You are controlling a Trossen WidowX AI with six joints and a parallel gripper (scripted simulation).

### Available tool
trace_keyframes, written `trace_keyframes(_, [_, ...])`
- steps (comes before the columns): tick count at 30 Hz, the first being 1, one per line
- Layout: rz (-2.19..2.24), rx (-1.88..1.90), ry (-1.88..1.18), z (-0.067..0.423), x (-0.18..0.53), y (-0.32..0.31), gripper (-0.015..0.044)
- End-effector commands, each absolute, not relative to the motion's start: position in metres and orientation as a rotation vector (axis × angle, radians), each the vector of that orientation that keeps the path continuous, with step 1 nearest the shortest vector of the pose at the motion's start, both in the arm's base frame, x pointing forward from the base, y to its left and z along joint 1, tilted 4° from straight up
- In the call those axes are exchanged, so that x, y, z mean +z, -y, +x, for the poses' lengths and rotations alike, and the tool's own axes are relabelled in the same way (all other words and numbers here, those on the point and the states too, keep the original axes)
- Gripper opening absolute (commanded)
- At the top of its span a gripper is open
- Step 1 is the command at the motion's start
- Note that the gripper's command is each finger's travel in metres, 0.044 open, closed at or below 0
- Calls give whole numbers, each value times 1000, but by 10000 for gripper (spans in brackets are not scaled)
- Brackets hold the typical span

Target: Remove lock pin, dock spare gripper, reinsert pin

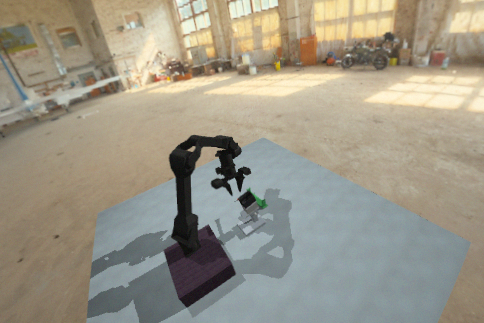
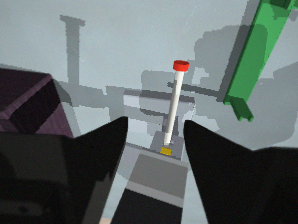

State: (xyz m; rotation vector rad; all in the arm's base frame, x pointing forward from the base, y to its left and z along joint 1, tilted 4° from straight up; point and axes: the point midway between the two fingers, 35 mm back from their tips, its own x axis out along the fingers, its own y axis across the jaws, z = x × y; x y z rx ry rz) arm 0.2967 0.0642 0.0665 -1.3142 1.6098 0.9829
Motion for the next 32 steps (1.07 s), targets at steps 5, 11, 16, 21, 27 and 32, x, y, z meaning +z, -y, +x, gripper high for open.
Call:
trace_keyframes(5, [-1314,983,-1610,297,67,-64,331])
trace_keyframes(11, [-1314,983,-1610,297,67,-64,440])
trace_keyframes(16, [-1314,983,-1610,297,67,-64,440])
trace_keyframes(21, [-1314,983,-1610,297,67,-64,440])
trace_keyframes(27, [-1314,983,-1610,297,67,-64,440])
trace_keyframes(32, [-1314,983,-1610,297,67,-64,440])
